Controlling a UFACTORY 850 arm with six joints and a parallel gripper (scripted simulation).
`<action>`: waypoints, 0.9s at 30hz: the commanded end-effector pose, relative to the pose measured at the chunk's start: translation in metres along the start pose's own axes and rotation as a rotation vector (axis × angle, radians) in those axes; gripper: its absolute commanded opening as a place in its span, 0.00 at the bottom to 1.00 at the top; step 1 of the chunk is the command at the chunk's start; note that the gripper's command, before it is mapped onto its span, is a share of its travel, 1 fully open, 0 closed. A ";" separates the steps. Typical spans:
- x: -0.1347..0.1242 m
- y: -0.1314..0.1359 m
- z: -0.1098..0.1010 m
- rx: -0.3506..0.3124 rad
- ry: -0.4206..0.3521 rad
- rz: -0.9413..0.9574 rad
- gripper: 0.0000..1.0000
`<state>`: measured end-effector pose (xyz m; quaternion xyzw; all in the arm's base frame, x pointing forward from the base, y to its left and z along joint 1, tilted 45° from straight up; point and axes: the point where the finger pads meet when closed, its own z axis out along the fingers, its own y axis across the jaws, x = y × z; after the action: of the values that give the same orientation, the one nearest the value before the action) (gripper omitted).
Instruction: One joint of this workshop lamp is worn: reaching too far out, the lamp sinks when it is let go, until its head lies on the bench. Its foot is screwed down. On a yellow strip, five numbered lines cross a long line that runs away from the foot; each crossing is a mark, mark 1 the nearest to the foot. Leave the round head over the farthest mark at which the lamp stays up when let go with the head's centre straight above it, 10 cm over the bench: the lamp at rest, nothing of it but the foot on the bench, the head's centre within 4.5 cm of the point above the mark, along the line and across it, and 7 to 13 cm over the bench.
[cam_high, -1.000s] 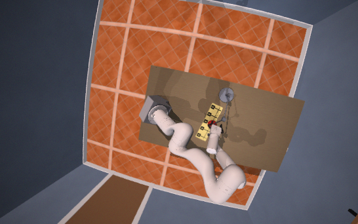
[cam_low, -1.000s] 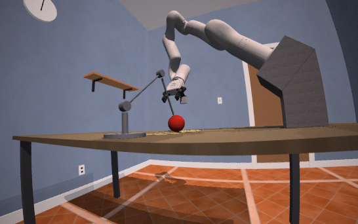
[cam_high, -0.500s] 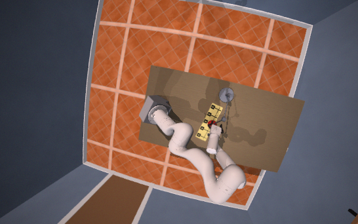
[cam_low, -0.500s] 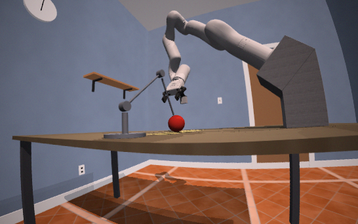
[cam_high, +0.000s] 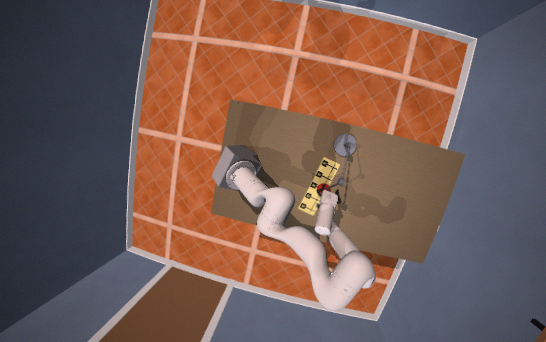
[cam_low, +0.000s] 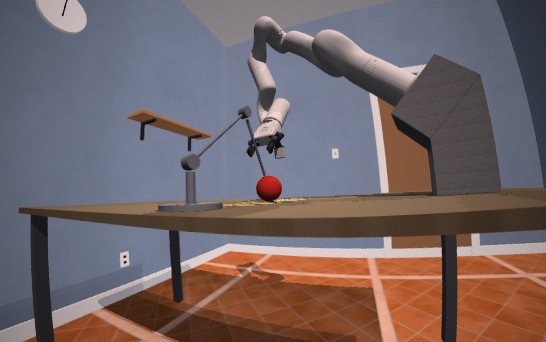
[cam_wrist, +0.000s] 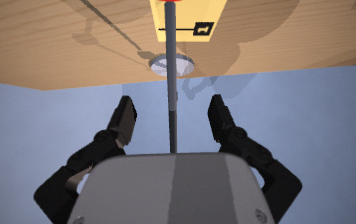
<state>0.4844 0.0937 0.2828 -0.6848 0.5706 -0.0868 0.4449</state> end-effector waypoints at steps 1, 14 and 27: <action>0.000 0.000 0.000 0.001 0.000 -0.001 1.00; 0.000 0.000 -0.035 0.001 0.000 -0.001 1.00; 0.000 0.000 -0.079 0.002 0.001 -0.001 1.00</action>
<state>0.4438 0.0605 0.3201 -0.6842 0.5709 -0.0890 0.4451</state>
